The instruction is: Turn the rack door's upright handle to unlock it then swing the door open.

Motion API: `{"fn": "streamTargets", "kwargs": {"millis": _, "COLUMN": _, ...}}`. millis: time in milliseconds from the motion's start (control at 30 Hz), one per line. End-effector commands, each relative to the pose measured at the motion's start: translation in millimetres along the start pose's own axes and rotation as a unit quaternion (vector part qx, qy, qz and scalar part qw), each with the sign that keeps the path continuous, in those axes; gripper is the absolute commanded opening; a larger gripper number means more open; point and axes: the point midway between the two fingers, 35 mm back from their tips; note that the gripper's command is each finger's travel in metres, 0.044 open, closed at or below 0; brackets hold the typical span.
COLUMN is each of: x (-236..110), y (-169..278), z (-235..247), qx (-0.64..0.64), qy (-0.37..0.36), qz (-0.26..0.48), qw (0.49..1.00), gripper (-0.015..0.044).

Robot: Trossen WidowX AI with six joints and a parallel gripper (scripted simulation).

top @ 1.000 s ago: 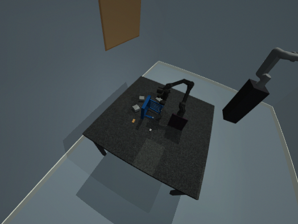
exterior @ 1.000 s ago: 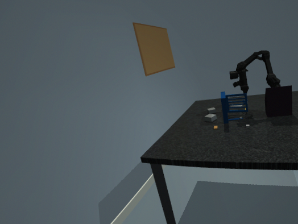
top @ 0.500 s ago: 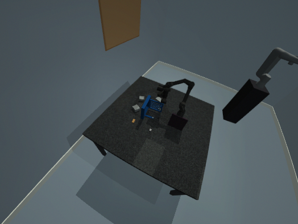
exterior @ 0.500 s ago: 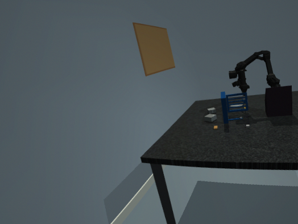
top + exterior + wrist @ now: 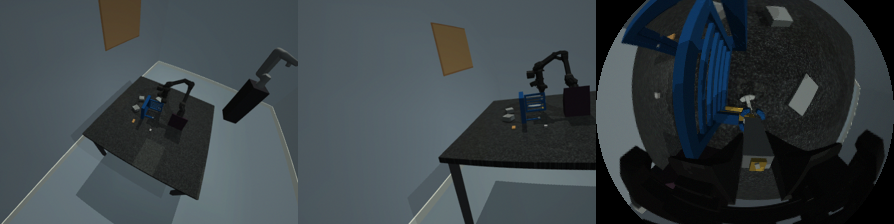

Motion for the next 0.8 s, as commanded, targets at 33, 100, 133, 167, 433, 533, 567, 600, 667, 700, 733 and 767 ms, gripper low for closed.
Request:
{"fn": "streamTargets", "kwargs": {"millis": 33, "x": 0, "y": 0, "z": -1, "qx": -0.002, "qy": 0.002, "qz": 0.000, "qw": 1.000, "gripper": 0.0144}}
{"fn": "streamTargets", "kwargs": {"millis": 100, "x": 0, "y": 0, "z": -1, "qx": -0.002, "qy": 0.002, "qz": 0.000, "qw": 1.000, "gripper": 0.0196}}
{"fn": "streamTargets", "kwargs": {"millis": 133, "x": 0, "y": 0, "z": -1, "qx": -0.002, "qy": 0.002, "qz": 0.000, "qw": 1.000, "gripper": 0.0222}}
{"fn": "streamTargets", "kwargs": {"millis": 167, "x": 0, "y": 0, "z": -1, "qx": -0.002, "qy": 0.002, "qz": 0.000, "qw": 1.000, "gripper": 0.0249}}
{"fn": "streamTargets", "kwargs": {"millis": 433, "x": -7, "y": -1, "z": 0, "qx": -0.002, "qy": 0.001, "qz": -0.001, "qw": 1.000, "gripper": 0.0285}}
{"fn": "streamTargets", "kwargs": {"millis": 533, "x": -11, "y": -2, "z": 0, "qx": -0.002, "qy": 0.000, "qz": -0.001, "qw": 1.000, "gripper": 0.0285}}
{"fn": "streamTargets", "kwargs": {"millis": 567, "x": -13, "y": -2, "z": 0, "qx": -0.002, "qy": 0.000, "qz": -0.001, "qw": 1.000, "gripper": 0.0285}}
{"fn": "streamTargets", "kwargs": {"millis": 600, "x": -15, "y": -2, "z": 0, "qx": -0.002, "qy": 0.000, "qz": -0.001, "qw": 1.000, "gripper": 0.0285}}
{"fn": "streamTargets", "kwargs": {"millis": 667, "x": -18, "y": -2, "z": 0, "qx": -0.002, "qy": 0.000, "qz": -0.001, "qw": 1.000, "gripper": 0.0285}}
{"fn": "streamTargets", "kwargs": {"millis": 700, "x": -19, "y": -2, "z": 0, "qx": -0.002, "qy": 0.000, "qz": -0.001, "qw": 1.000, "gripper": 0.0285}}
{"fn": "streamTargets", "kwargs": {"millis": 733, "x": -21, "y": -3, "z": 0, "qx": -0.002, "qy": 0.000, "qz": -0.001, "qw": 1.000, "gripper": 0.0285}}
{"fn": "streamTargets", "kwargs": {"millis": 767, "x": -22, "y": -3, "z": 0, "qx": -0.002, "qy": -0.001, "qz": -0.001, "qw": 1.000, "gripper": 0.0285}}
Point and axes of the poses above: the point midway between the two fingers, 35 mm back from their tips, its own x axis out along the fingers, its own z axis across the jaws, y = z × x, and after that the axes turned 15 degrees about x, right-handed
